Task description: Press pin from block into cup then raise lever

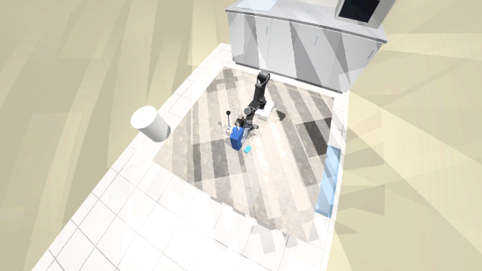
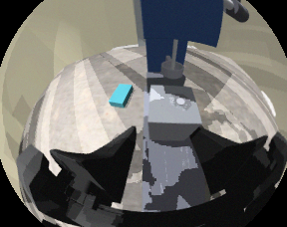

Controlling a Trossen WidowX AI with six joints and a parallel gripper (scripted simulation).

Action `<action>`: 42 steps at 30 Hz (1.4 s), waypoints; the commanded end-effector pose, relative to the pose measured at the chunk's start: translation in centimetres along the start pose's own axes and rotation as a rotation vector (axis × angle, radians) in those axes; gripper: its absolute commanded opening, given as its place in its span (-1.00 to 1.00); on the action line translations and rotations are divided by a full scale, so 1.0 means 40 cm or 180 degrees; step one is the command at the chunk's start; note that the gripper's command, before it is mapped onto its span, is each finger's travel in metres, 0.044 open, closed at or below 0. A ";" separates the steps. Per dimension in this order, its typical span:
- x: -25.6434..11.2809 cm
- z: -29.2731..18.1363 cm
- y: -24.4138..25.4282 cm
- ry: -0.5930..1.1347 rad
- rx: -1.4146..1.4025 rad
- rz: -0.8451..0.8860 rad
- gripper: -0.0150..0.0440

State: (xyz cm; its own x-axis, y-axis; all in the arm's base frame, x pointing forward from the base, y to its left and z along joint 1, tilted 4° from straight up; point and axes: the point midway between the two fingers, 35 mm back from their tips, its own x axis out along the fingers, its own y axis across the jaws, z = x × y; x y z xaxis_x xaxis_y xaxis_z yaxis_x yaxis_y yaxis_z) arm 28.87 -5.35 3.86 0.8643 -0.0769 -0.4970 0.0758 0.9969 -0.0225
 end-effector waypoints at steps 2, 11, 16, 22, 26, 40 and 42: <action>0.000 0.000 0.000 0.0003 -0.0001 0.0001 0.53; -0.009 -0.008 -0.022 0.0006 0.0009 -0.0001 0.53; -0.069 -0.052 -0.022 0.0013 0.0009 -0.0001 0.53; -0.063 -0.047 -0.024 0.0015 0.0023 -0.0018 0.53; -0.063 -0.047 -0.024 0.0015 0.0023 -0.0018 0.53; -0.068 -0.051 -0.022 0.0012 0.0009 -0.0001 0.53; -0.068 -0.051 -0.022 0.0012 0.0009 -0.0001 0.35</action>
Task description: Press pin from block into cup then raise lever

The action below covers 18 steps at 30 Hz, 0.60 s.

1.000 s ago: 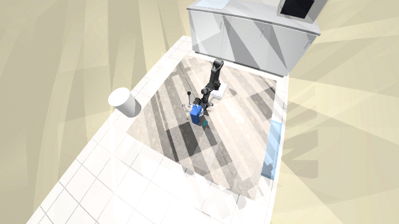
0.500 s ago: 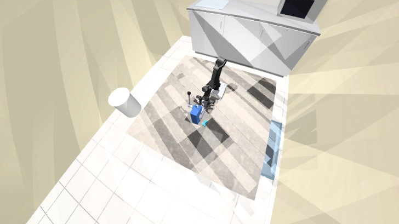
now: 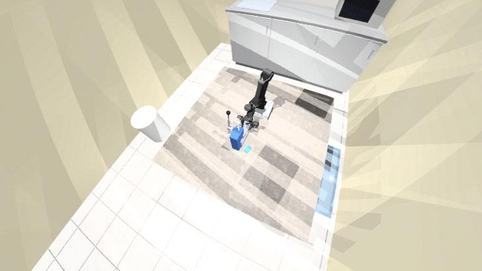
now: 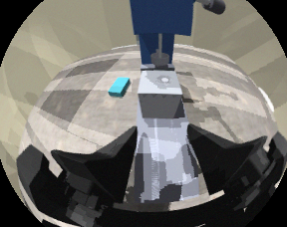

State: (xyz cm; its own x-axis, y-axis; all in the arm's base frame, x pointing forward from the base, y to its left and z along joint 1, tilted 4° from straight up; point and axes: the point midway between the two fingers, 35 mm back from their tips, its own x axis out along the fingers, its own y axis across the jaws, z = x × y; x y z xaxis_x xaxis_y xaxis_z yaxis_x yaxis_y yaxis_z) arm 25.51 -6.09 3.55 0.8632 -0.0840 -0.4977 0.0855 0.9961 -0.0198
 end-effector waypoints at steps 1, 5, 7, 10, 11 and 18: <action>-0.001 -0.003 0.003 0.0009 -0.0014 0.0021 0.26; -0.001 -0.003 0.003 0.0009 -0.0014 0.0021 -0.10; -0.001 -0.003 0.003 0.0010 -0.0014 0.0021 -0.28; -0.001 -0.003 0.003 0.0010 -0.0014 0.0021 -0.39; -0.001 -0.003 0.003 0.0010 -0.0014 0.0021 -0.39; -0.001 -0.003 0.003 0.0010 -0.0014 0.0021 -0.39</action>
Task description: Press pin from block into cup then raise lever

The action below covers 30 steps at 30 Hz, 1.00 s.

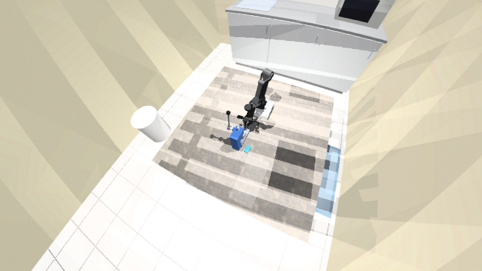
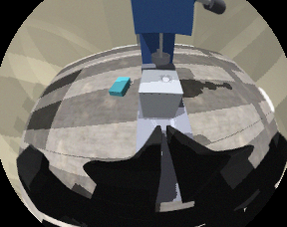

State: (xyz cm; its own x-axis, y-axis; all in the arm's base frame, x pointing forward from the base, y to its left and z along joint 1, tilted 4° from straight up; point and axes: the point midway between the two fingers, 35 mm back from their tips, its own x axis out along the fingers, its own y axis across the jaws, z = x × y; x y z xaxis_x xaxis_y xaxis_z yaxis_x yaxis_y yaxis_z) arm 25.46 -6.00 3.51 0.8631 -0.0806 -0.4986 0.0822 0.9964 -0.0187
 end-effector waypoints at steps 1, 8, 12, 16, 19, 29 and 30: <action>0.000 -0.002 0.001 0.0007 -0.0012 0.0010 -0.39; 0.008 0.004 0.001 0.0006 -0.0012 0.0010 -0.39; 0.017 0.011 0.001 0.0005 -0.0012 0.0010 -0.39; 0.030 0.020 0.001 0.0003 -0.0011 0.0010 -0.39; 0.039 0.027 0.001 0.0002 -0.0011 0.0010 -0.39; 0.070 0.048 0.002 -0.0012 -0.0011 0.0011 -0.39; 0.073 0.050 0.002 -0.0016 -0.0011 0.0011 -0.39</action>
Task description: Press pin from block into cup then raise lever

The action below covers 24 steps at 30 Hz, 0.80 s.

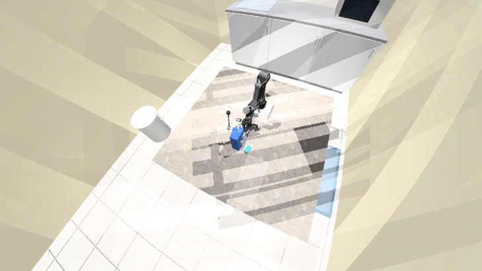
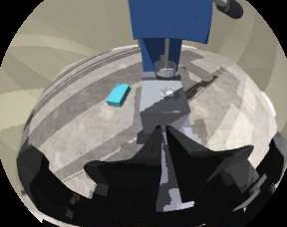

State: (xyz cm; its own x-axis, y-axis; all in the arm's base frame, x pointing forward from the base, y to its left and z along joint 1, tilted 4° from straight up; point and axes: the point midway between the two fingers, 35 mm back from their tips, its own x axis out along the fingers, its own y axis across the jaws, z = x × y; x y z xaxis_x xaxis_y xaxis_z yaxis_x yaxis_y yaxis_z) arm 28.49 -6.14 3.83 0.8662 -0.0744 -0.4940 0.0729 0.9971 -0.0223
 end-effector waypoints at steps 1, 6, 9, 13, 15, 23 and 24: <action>0.014 0.007 -0.001 -0.0004 0.0013 -0.0009 -0.39; 0.030 0.017 0.000 -0.0039 0.0013 -0.0010 -0.39; 0.039 0.023 0.000 -0.0063 0.0013 -0.0010 -0.39; 0.052 0.031 0.001 -0.0097 0.0014 -0.0010 -0.39; 0.058 0.035 0.002 -0.0115 0.0014 -0.0010 -0.39; 0.083 0.050 0.003 -0.0190 0.0014 -0.0010 -0.39; 0.071 0.048 0.004 -0.0182 -0.0002 0.0001 -0.39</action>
State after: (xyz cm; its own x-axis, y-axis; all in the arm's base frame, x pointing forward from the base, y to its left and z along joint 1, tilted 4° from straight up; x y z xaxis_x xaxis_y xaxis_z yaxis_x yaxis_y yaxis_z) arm 31.96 -6.23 4.08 0.8937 -0.0750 -0.4423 0.0725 0.9971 -0.0225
